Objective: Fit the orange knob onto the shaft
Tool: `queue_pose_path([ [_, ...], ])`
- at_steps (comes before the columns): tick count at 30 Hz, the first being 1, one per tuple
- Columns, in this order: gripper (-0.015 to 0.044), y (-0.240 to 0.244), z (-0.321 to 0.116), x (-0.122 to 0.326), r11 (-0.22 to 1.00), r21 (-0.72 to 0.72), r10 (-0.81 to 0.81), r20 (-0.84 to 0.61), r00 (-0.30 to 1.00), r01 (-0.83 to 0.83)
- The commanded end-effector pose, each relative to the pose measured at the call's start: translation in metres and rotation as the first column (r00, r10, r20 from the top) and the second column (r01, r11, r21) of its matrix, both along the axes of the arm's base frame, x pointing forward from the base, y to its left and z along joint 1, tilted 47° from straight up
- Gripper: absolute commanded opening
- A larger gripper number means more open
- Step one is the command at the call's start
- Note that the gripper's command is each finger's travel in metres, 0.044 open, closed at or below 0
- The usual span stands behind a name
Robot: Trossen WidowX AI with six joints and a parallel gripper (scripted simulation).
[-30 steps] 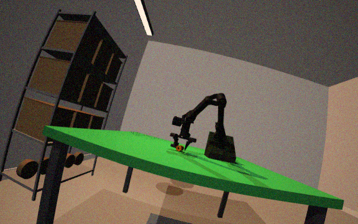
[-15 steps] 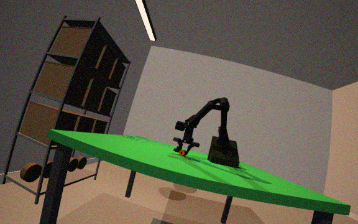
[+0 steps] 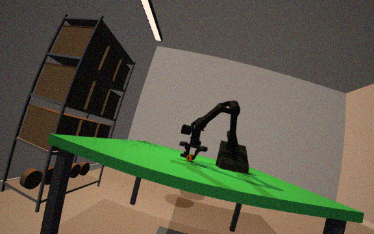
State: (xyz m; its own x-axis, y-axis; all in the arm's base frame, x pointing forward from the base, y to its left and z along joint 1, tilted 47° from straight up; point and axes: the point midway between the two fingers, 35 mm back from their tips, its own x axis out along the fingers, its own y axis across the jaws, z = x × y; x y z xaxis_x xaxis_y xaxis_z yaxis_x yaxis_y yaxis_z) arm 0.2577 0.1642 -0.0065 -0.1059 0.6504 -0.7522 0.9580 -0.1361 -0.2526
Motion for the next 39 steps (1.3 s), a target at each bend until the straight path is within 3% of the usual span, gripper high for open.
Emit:
queue_pose_path([
  [1,0.0180,0.001,0.005,0.002,0.998,-0.060,0.018,-0.002,1.000,-0.018],
  [18,0.0180,0.006,0.022,0.007,0.944,-0.316,0.080,-0.051,0.996,-0.092],
  [39,0.0180,0.017,0.039,0.013,0.794,-0.580,0.132,-0.126,0.983,-0.181],
])
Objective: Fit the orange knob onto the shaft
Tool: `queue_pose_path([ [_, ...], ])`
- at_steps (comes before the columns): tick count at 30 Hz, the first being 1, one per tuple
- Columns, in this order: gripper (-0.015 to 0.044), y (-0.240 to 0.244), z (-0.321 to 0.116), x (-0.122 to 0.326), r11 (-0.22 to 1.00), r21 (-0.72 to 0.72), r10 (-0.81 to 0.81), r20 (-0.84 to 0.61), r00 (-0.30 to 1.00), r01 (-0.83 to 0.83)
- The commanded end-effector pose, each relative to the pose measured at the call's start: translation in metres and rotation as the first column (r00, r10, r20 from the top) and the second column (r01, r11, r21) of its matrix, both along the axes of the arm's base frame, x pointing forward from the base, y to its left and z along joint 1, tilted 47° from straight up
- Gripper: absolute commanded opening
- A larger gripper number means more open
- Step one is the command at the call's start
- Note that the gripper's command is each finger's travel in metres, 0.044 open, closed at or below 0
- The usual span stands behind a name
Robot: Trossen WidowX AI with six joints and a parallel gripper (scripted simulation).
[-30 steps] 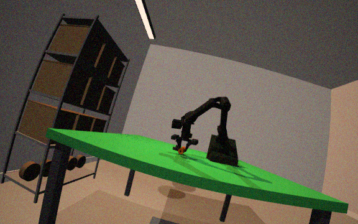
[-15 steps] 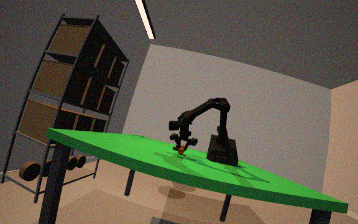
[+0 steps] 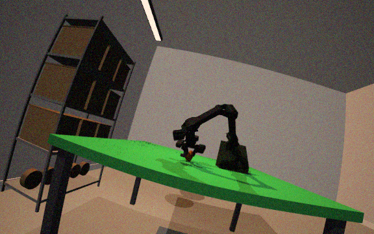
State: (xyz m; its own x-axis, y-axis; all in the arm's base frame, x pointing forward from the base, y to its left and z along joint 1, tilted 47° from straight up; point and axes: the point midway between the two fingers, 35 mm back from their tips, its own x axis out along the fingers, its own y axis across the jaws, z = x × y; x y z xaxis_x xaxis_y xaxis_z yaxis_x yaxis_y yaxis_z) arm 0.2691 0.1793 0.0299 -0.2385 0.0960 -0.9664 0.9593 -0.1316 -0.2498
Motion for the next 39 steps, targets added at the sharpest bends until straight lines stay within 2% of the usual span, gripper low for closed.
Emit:
queue_pose_path([
  [1,0.0180,0.003,0.003,0.002,0.999,-0.052,0.014,-0.002,1.000,-0.014],
  [29,0.0180,0.024,0.018,0.008,0.898,-0.422,0.099,-0.080,0.992,-0.124],
  [39,0.0180,0.026,0.021,0.009,0.904,-0.411,0.097,-0.075,0.992,-0.120],
])
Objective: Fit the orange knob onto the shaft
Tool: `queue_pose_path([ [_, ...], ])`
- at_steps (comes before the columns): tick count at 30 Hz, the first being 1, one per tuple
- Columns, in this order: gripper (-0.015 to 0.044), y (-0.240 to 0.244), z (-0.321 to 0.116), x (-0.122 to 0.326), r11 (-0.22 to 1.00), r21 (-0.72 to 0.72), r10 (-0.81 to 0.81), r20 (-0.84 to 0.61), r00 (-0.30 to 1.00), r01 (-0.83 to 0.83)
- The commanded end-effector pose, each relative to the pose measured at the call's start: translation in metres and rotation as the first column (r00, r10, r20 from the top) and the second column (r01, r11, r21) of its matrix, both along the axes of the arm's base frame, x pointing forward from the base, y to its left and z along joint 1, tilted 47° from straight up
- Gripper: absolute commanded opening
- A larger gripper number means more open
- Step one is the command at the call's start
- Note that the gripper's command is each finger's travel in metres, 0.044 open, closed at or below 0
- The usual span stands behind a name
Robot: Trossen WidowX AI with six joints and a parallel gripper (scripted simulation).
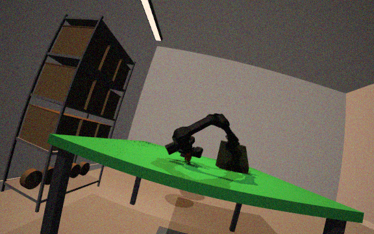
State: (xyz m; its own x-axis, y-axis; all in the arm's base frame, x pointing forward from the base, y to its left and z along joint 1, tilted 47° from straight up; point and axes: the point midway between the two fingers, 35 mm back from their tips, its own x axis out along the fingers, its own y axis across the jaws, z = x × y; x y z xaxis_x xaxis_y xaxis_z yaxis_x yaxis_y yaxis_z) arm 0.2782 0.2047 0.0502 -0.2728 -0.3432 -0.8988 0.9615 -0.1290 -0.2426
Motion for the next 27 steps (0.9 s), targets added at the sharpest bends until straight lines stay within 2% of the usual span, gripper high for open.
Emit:
queue_pose_path([
  [1,0.0180,0.0005,0.0011,0.0000,1.000,0.005,-0.002,-0.002,1.000,0.002],
  [4,0.0180,0.0021,0.0029,0.0007,1.000,0.005,-0.002,-0.001,1.000,0.002],
  [7,0.0259,0.0006,0.0008,0.0003,1.000,0.003,-0.001,0.000,1.000,0.001],
  [27,0.0260,0.0006,0.0008,0.0003,1.000,0.003,-0.001,0.000,1.000,0.001],
])
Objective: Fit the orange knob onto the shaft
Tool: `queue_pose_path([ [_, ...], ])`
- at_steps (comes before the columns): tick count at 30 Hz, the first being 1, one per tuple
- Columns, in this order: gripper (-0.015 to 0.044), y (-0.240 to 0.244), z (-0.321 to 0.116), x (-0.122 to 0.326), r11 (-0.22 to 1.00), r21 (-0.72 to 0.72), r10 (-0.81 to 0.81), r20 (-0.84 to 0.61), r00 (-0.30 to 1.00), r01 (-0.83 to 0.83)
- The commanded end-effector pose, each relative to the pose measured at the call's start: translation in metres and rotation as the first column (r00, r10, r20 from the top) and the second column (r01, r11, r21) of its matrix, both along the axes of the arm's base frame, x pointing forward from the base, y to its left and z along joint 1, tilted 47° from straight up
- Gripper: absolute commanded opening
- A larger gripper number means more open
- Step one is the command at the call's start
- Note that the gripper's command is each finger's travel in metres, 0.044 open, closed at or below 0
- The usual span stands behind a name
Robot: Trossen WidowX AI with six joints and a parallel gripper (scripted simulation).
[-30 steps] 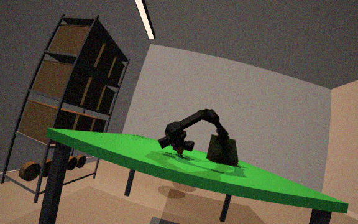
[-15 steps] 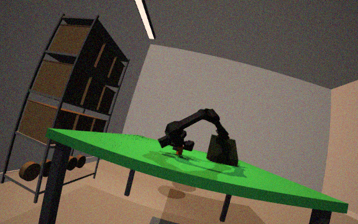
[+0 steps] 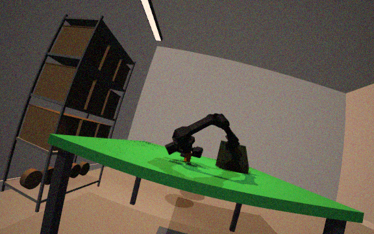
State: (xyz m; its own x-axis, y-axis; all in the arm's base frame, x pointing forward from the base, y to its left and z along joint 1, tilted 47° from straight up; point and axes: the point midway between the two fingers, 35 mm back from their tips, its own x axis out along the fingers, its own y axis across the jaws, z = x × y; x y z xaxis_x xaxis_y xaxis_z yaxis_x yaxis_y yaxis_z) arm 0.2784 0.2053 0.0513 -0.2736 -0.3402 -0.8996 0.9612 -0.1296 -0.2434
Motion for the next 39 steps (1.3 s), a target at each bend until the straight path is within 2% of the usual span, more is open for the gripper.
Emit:
queue_pose_path([
  [1,0.0260,0.000,0.000,0.000,1.000,0.000,0.000,0.000,1.000,0.000],
  [4,0.0260,0.000,0.000,0.000,1.000,0.000,0.000,0.000,1.000,0.000],
  [11,0.0440,0.000,0.000,0.000,1.000,0.000,0.000,0.000,1.000,0.000],
  [17,0.0440,-0.002,0.002,0.000,1.000,0.002,0.001,0.002,1.000,-0.001],
  [23,0.0440,-0.058,0.053,0.004,0.999,0.033,0.013,0.059,0.998,-0.015],
  [32,0.0440,-0.060,0.054,0.004,0.999,0.034,0.013,0.061,0.998,-0.015],
  [34,0.0440,-0.062,0.051,0.002,0.995,0.095,-0.019,0.043,0.999,0.014],
  [36,0.0440,-0.064,0.044,0.000,0.959,0.268,-0.095,-0.002,0.996,0.092],
  [39,0.0440,-0.067,0.042,0.000,0.821,0.540,-0.187,-0.050,0.981,0.184],
])
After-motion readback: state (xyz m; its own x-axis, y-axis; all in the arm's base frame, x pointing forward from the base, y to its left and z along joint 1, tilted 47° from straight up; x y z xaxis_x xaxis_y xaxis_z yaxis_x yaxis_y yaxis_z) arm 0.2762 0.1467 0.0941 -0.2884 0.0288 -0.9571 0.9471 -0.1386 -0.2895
